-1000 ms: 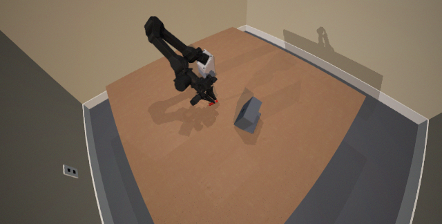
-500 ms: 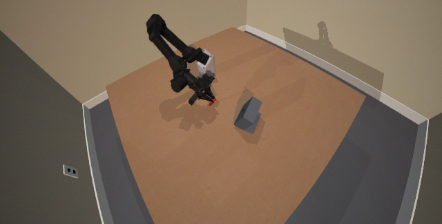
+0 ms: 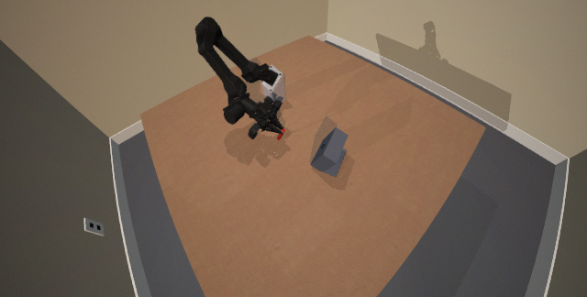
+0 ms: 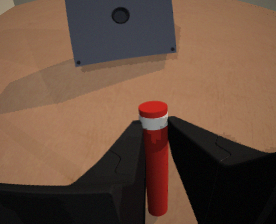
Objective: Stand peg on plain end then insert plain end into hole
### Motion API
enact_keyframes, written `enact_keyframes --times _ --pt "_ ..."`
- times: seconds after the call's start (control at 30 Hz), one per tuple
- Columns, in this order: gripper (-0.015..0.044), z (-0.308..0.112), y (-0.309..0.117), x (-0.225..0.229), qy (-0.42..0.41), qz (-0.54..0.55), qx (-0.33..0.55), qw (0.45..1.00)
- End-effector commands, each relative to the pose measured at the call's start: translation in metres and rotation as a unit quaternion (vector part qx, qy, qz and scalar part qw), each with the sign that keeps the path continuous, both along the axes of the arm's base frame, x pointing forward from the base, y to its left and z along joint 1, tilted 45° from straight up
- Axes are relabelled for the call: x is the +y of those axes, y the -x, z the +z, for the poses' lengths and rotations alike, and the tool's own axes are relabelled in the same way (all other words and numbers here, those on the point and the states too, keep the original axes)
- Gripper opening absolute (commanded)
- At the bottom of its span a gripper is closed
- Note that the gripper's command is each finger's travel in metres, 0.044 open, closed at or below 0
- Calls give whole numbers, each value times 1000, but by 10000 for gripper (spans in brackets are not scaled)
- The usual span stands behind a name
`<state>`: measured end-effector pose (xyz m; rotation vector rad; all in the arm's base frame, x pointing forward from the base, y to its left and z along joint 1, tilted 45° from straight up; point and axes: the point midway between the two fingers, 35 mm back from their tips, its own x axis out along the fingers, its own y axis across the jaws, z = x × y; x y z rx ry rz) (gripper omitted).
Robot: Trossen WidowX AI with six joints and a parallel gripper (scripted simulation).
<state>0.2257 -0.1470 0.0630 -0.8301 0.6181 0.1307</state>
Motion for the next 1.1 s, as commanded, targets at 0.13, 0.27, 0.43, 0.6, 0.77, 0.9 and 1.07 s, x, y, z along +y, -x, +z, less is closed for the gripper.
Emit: enact_keyframes --times 0.13,0.27,0.43,0.6,0.77,0.9,1.07 --pt "49 0 6 0 -13 26 -25 999" --pt "49 1 9 -1 -19 38 -36 998" --pt "49 1 12 -2 -26 52 -51 997" --pt "49 1 15 -3 -34 66 -65 995" --pt "49 2 18 -4 -41 80 -80 993" --pt "49 2 21 -5 -47 92 -91 990" --pt "49 2 21 -5 -43 84 -83 992"
